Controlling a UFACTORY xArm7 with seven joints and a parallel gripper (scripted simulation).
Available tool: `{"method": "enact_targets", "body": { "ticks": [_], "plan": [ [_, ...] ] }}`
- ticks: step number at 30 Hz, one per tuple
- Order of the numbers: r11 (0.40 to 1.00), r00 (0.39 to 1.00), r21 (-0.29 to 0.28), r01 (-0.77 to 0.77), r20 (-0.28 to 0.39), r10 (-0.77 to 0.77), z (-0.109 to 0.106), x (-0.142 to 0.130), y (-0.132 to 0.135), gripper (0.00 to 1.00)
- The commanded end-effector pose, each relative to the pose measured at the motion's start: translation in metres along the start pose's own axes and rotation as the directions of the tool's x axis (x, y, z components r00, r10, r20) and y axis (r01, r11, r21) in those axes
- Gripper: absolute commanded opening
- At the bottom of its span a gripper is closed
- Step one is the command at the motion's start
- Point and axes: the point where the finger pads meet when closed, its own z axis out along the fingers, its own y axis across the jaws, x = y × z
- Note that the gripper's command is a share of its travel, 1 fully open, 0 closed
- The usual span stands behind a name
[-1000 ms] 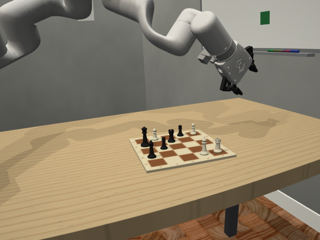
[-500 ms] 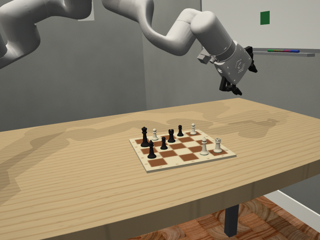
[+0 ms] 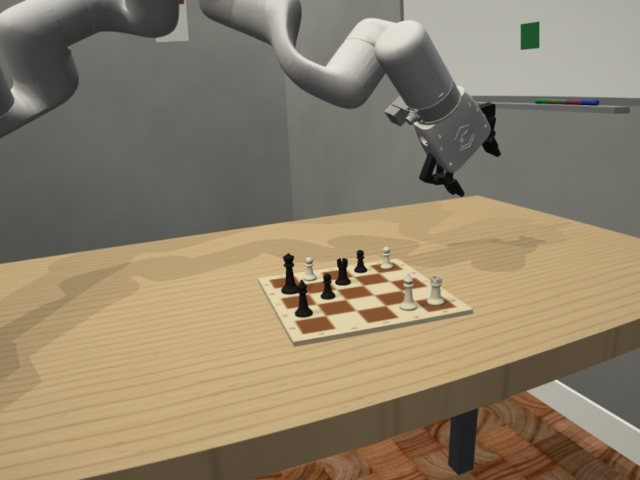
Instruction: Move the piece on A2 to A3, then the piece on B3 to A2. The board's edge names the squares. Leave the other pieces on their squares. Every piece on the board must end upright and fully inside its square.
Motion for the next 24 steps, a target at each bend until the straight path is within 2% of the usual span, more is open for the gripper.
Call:
{"method": "enact_targets", "body": {
  "ticks": [1,7,9,11,14,16,17,18,19,20,21,22,23,24],
  "plan": [
    [0.991,0.996,0.105,-0.088,0.025,0.085,-0.001,0.019,-0.021,1.0],
    [0.952,0.977,0.225,-0.208,0.097,0.19,-0.004,0.039,-0.052,1.0],
    [0.952,0.977,0.225,-0.208,0.097,0.19,-0.004,0.039,-0.052,1.0],
    [0.925,0.962,0.272,-0.265,0.144,0.233,-0.008,0.048,-0.066,1.0],
    [0.909,0.952,0.293,-0.296,0.173,0.254,-0.01,0.052,-0.074,1.0],
    [0.872,0.926,0.331,-0.361,0.238,0.293,-0.016,0.06,-0.089,1.0],
    [0.872,0.926,0.331,-0.361,0.238,0.293,-0.016,0.06,-0.089,1.0],
    [0.851,0.91,0.346,-0.395,0.275,0.311,-0.02,0.064,-0.097,1.0],
    [0.851,0.91,0.346,-0.395,0.275,0.311,-0.02,0.064,-0.097,1.0],
    [0.829,0.891,0.358,-0.43,0.314,0.327,-0.024,0.068,-0.105,1.0],
    [0.829,0.891,0.358,-0.43,0.314,0.327,-0.024,0.068,-0.105,1.0],
    [0.806,0.87,0.366,-0.465,0.356,0.34,-0.029,0.071,-0.113,1.0],
    [0.806,0.87,0.366,-0.465,0.356,0.34,-0.029,0.071,-0.113,1.0],
    [0.782,0.846,0.37,-0.501,0.401,0.352,-0.035,0.075,-0.122,1.0]
  ]
}}
